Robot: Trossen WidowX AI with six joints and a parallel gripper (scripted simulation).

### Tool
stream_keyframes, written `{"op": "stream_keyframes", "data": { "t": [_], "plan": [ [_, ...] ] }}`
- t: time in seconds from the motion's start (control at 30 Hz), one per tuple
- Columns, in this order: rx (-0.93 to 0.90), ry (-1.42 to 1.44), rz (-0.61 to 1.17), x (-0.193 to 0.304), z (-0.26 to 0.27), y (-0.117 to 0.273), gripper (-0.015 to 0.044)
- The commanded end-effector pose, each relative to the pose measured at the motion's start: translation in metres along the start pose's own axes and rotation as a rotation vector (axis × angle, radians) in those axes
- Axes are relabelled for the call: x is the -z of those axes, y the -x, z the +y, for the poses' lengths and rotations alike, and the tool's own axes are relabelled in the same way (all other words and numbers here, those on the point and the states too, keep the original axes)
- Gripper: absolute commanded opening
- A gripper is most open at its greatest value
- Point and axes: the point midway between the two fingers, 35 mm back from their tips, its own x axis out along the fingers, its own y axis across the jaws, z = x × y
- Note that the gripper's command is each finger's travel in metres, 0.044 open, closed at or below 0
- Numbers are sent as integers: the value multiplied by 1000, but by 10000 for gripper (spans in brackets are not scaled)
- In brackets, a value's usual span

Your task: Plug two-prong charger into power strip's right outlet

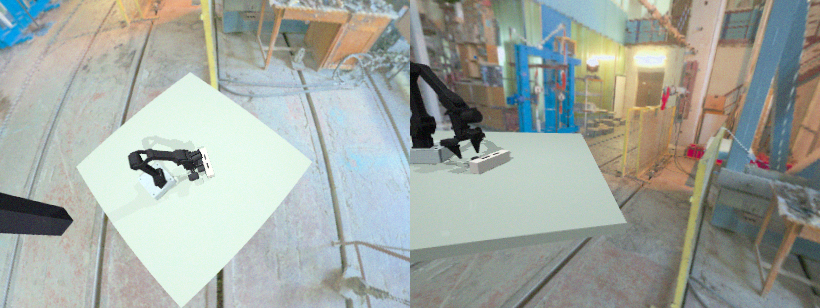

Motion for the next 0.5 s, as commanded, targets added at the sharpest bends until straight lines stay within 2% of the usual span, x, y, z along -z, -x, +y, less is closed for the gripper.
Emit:
{"op": "stream_keyframes", "data": {
  "t": [0.0,0.17,0.47],
  "plan": [
    [4,-8,-147,-7,-1,18,440],
    [2,-15,-350,-15,-2,43,440],
    [2,-16,-357,-15,-2,44,440]
  ]
}}
